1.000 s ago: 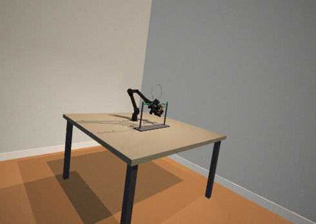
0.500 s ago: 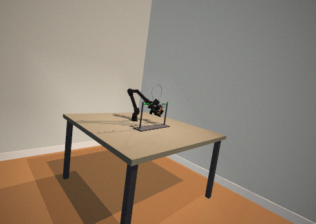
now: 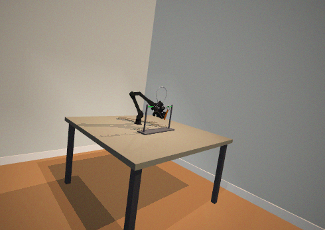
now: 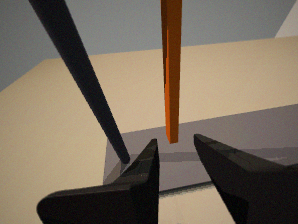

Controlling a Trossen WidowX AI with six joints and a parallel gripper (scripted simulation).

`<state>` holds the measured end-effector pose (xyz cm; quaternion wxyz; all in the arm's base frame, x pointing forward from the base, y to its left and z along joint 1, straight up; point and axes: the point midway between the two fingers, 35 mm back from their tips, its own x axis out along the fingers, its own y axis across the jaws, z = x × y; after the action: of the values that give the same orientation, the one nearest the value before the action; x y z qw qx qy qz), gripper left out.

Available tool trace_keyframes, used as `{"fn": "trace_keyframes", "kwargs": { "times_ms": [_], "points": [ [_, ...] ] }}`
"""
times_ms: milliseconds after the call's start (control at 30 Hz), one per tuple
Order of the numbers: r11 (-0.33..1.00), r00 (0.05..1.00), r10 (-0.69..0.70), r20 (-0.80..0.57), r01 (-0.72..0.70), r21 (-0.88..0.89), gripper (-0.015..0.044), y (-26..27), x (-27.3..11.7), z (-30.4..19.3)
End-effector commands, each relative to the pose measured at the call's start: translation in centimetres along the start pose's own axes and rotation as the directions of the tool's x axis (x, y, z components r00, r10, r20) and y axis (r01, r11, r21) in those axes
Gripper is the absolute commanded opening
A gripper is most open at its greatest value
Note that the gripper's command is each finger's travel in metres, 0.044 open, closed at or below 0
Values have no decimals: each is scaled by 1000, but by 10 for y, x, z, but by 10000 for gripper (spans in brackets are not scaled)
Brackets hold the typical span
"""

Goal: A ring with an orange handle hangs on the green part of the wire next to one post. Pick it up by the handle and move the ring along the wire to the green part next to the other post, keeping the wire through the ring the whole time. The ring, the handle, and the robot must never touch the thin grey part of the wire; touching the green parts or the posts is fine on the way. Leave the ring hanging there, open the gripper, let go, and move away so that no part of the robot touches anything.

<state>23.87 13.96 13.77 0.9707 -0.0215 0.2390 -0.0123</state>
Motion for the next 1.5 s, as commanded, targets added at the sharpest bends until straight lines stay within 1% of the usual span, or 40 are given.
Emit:
{"fn": "trace_keyframes", "kwargs": {
  "times_ms": [0, 167, 967, 1033, 1167, 1300, 1333, 1467],
  "points": [
    [1000, 1000, 1, 12, -1, 12, 160, 0, -14, 4],
    [1000, 1000, 1, 16, -1, 11, 160, -2, -25, 4],
    [1000, 1000, 1, 16, -1, 11, 160, -2, -25, 4],
    [1000, 1000, 4, 8, -4, 8, 212, -1, -31, 3],
    [1000, 1000, 5, 15, -5, 5, 317, -3, -64, 4],
    [1000, 1000, 7, 21, -7, 4, 423, -4, -70, 5],
    [1000, 1000, 7, 21, -7, 4, 440, -4, -70, 5],
    [1000, 1000, 7, 21, -7, 4, 440, -4, -70, 5]
  ]
}}
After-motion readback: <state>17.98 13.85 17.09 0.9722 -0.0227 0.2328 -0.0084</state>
